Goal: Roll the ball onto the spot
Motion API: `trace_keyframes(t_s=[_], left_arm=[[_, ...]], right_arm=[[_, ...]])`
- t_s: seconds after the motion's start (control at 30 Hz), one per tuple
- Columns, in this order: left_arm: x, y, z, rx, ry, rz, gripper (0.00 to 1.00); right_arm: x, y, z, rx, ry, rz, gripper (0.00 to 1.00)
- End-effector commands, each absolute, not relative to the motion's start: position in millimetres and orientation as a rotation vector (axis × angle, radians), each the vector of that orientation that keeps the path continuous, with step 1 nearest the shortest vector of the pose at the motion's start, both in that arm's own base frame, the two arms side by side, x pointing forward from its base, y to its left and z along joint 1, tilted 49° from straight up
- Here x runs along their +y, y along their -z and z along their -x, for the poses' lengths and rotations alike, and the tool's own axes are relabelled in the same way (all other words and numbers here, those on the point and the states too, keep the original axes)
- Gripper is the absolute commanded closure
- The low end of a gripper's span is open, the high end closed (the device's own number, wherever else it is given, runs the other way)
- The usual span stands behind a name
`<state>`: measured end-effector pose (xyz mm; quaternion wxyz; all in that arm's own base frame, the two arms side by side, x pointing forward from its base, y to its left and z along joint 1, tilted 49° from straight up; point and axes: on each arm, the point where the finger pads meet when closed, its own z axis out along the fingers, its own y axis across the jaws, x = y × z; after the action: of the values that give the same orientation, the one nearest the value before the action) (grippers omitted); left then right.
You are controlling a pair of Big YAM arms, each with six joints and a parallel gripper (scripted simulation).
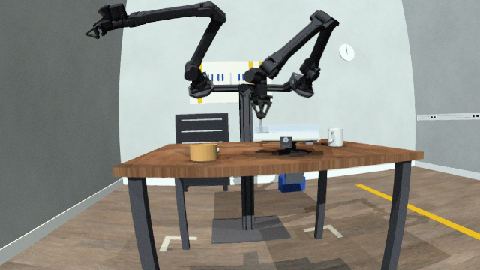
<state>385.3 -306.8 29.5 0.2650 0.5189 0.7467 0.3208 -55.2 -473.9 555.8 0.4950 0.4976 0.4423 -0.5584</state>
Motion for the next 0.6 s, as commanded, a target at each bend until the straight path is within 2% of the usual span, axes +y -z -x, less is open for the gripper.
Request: trace_keyframes(t_s=[0.0, 0.57], left_arm=[[-288.1, -26.5, -389.9, 2.04, -0.891, -1.396, 1.0], [-287.9, -23.5, -389.7, 2.042, -0.894, -1.401, 1.0]], right_arm=[[-461.6, -592.4, 63.0, 1.011, 1.4, -1.157, 0.0], [-461.6, -592.4, 63.0, 1.011, 1.4, -1.157, 0.0]])
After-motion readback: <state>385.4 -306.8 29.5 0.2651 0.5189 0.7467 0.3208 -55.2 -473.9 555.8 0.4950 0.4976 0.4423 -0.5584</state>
